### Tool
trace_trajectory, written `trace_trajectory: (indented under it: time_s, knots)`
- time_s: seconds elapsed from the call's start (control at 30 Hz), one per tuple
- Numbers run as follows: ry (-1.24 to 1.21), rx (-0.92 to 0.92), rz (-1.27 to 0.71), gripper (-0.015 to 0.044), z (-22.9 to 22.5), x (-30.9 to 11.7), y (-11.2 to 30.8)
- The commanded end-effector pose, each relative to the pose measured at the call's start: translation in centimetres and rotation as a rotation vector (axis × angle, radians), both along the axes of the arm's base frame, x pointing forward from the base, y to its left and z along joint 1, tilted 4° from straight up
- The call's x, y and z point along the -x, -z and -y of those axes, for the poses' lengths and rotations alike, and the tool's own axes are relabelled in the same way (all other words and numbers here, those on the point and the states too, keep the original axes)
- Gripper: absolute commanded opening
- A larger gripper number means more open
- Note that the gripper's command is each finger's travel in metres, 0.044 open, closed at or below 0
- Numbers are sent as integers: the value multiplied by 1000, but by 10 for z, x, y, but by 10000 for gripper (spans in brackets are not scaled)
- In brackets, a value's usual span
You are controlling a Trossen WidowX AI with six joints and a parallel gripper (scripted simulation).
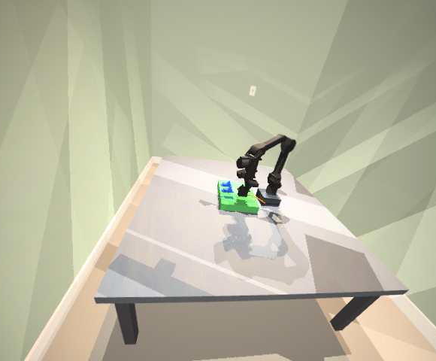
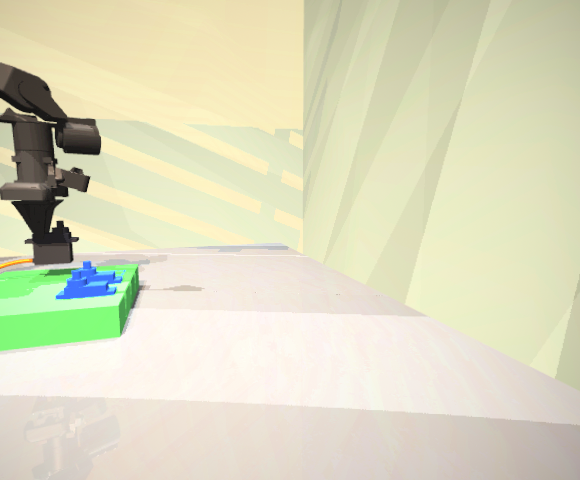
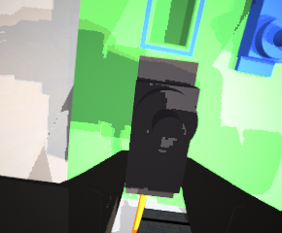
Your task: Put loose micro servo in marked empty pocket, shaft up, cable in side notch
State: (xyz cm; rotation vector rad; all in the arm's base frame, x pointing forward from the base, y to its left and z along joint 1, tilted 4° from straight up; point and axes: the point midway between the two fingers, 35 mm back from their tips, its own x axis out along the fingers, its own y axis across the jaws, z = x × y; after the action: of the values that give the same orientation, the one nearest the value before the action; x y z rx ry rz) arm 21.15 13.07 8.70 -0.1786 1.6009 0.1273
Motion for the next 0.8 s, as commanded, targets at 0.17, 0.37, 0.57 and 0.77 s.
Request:
trace_trajectory:
  time_s: [0.17, 0.37, 0.57, 0.77]
  knots:
    - [-257, -8, 1, 0, 1, -2, -2]
    - [-465, -13, -6, 0, 1, -2, -2]
    - [-673, -19, -14, 0, 1, -2, -2]
    - [-881, -25, -21, 0, 1, -2, -2]
